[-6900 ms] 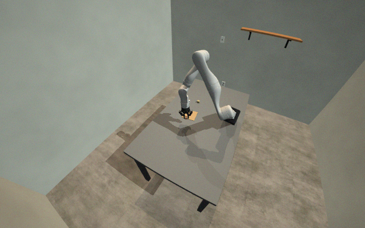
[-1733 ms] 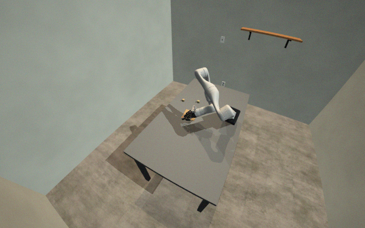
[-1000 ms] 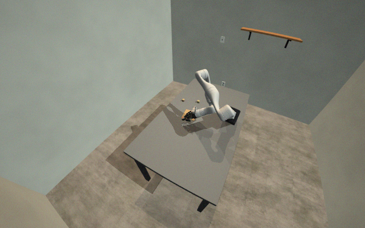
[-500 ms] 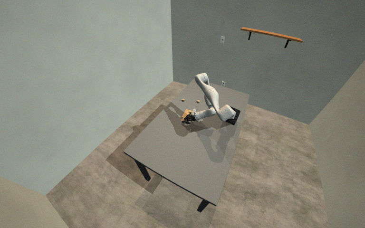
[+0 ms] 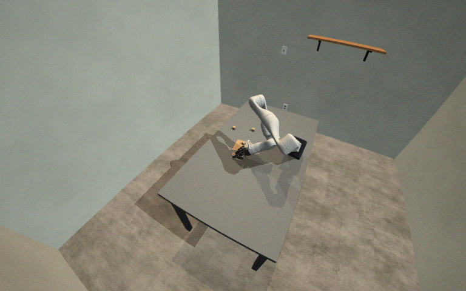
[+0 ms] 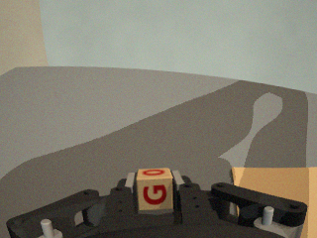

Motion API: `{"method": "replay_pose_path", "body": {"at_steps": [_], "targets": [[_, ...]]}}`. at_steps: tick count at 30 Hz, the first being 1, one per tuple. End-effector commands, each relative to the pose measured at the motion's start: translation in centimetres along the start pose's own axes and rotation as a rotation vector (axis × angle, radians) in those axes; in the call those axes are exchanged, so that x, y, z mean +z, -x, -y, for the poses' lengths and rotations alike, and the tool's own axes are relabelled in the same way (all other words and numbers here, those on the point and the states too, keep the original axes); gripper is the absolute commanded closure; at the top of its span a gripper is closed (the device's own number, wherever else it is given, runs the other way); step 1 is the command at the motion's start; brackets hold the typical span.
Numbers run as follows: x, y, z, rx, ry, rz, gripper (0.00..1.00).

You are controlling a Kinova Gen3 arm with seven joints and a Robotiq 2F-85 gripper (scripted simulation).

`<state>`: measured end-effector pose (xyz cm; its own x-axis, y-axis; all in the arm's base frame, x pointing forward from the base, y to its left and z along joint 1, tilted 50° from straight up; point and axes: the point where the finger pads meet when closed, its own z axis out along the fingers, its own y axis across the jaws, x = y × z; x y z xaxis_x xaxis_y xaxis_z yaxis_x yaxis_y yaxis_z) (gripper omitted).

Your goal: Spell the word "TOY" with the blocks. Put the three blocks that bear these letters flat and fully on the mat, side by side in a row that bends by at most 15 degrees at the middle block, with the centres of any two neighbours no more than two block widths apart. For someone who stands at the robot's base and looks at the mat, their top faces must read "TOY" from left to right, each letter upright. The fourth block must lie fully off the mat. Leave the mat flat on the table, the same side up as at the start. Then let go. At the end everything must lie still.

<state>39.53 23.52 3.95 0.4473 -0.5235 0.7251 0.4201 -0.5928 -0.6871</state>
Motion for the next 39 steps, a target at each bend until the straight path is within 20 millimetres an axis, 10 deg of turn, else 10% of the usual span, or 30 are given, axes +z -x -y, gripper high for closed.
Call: {"method": "replay_pose_path", "body": {"at_steps": [1, 26, 39], "targets": [[0.00, -0.05, -0.01, 0.000, 0.000, -0.001, 0.79], [0.00, -0.05, -0.01, 0.000, 0.000, -0.001, 0.79], [0.00, -0.05, -0.01, 0.000, 0.000, -0.001, 0.63]]}}
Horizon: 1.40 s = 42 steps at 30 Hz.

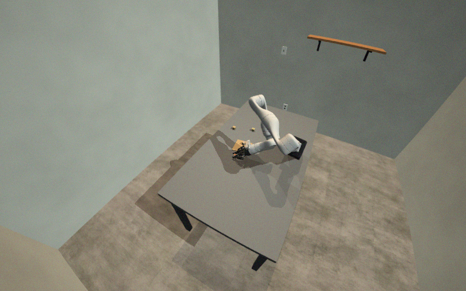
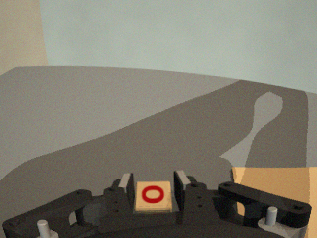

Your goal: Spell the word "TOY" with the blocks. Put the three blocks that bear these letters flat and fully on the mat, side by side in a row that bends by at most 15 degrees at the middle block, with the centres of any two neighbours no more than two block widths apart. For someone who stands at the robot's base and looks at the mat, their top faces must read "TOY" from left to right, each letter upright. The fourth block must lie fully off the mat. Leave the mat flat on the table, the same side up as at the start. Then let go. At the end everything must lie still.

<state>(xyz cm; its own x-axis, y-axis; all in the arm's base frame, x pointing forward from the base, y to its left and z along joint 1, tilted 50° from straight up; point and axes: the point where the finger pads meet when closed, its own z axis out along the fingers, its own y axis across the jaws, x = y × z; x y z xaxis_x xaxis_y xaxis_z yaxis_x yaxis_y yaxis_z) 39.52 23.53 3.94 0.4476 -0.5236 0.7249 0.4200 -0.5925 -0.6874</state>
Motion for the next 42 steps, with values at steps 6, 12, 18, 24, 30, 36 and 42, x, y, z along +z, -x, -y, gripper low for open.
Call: {"method": "replay_pose_path", "body": {"at_steps": [6, 12, 18, 24, 30, 36, 42], "targets": [[0.00, -0.07, -0.01, 0.000, 0.000, -0.001, 0.59], [0.00, -0.07, -0.01, 0.000, 0.000, -0.001, 0.59], [0.00, -0.07, -0.01, 0.000, 0.000, -0.001, 0.59], [0.00, -0.07, -0.01, 0.000, 0.000, -0.001, 0.59], [0.00, -0.07, -0.01, 0.000, 0.000, -0.001, 0.59], [0.00, -0.07, -0.01, 0.000, 0.000, -0.001, 0.59], [0.00, -0.07, -0.01, 0.000, 0.000, -0.001, 0.59]]}}
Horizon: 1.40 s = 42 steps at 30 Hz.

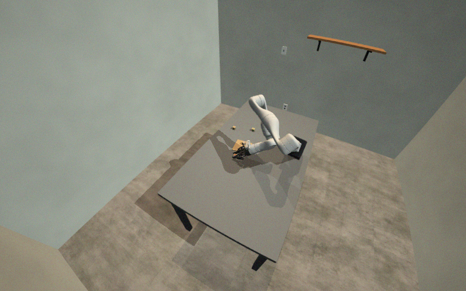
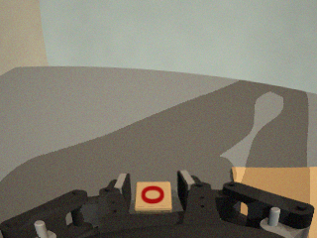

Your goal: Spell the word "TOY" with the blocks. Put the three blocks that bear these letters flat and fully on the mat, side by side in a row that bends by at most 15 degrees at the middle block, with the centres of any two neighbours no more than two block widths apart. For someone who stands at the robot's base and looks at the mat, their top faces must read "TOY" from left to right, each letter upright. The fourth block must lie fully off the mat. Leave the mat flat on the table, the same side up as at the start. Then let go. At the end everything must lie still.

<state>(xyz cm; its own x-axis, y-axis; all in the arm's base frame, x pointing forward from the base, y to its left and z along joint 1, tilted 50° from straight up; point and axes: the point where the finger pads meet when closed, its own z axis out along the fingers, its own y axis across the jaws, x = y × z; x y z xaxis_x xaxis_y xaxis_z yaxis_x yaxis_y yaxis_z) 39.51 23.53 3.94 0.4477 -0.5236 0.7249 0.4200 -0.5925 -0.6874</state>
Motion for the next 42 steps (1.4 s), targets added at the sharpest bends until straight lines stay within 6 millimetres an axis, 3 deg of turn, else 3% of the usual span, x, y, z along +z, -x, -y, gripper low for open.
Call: {"method": "replay_pose_path", "body": {"at_steps": [1, 9, 26, 42], "targets": [[0.0, -0.1, 0.0, 0.000, 0.000, -0.001, 0.59], [-0.2, -0.3, 0.0, 0.000, 0.000, -0.001, 0.59], [-2.6, -4.2, 0.0, 0.000, 0.000, -0.001, 0.59], [-2.6, -4.4, 0.2, 0.004, -0.008, -0.002, 0.59]]}}
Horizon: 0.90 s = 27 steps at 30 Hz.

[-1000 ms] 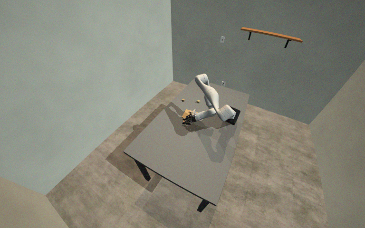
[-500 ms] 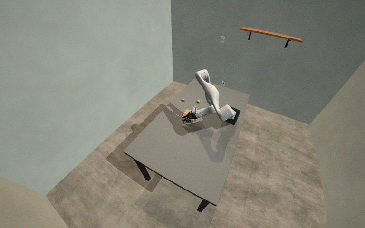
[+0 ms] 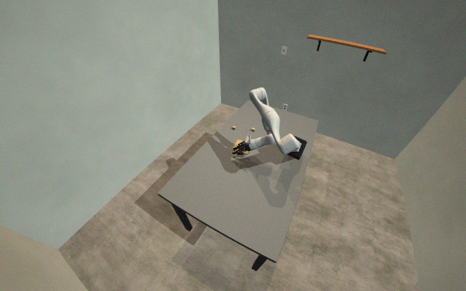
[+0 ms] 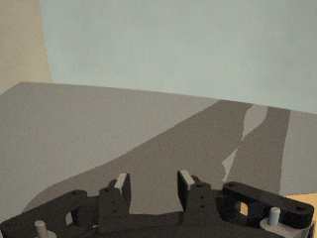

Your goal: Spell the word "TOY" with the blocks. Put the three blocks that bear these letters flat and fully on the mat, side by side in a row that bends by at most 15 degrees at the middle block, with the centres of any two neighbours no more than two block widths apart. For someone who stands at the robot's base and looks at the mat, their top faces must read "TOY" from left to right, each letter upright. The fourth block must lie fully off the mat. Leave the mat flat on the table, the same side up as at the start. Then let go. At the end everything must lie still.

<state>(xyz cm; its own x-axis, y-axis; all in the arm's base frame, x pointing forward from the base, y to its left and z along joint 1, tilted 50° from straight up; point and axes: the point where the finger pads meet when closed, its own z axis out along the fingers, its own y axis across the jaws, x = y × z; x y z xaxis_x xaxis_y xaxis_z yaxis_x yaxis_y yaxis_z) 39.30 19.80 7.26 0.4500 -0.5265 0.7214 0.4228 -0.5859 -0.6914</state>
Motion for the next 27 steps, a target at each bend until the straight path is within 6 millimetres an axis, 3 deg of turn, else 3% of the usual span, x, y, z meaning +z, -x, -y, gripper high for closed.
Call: {"method": "replay_pose_path", "body": {"at_steps": [1, 12, 27], "targets": [[0.0, -0.2, 0.1, 0.000, -0.004, -0.002, 0.59], [0.4, -0.7, 1.0, 0.022, -0.051, -0.004, 0.59], [1.1, -2.0, 4.2, 0.088, -0.201, 0.025, 0.59]]}}
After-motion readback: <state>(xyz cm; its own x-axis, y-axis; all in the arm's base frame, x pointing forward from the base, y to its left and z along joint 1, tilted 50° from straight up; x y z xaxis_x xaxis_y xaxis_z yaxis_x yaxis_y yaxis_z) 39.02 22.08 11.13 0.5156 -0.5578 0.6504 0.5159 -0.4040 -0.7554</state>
